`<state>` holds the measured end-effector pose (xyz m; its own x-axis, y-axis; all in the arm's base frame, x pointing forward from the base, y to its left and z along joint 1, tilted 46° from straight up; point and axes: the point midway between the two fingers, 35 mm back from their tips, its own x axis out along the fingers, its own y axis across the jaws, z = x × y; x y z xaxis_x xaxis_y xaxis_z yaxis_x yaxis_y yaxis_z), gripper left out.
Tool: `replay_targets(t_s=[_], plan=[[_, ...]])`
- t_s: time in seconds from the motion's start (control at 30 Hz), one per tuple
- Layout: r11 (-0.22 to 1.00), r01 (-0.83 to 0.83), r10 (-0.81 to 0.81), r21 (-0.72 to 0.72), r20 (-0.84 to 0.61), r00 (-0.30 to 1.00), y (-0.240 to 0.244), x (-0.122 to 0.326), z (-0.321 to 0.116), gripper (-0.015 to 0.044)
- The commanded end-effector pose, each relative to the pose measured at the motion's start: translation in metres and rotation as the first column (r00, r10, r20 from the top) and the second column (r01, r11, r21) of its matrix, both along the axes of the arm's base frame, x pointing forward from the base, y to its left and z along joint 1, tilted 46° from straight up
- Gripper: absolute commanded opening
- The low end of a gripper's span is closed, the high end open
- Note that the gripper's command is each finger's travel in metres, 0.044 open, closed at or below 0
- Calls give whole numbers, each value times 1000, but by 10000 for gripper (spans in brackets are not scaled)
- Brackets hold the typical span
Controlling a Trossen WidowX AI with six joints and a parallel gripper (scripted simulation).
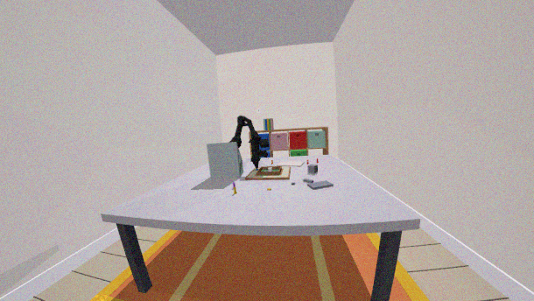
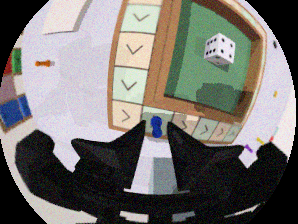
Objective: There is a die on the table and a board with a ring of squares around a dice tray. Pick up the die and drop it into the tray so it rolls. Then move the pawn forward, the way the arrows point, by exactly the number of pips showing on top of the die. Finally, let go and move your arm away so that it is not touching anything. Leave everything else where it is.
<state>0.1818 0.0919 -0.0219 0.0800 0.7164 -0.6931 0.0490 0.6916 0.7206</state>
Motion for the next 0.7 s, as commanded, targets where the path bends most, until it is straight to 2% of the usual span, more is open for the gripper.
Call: replay_targets(t_s=[0.0,0.27,0.47,0.67], plan=[[1000,-2,2,-1,2,1000,0,0,0,236],[1000,-3,3,4,-11,1000,-37,-3,34,440],[1000,3,-3,-5,-15,1000,-52,-2,41,440],[999,42,-42,-16,-58,997,-111,-8,39,440]])
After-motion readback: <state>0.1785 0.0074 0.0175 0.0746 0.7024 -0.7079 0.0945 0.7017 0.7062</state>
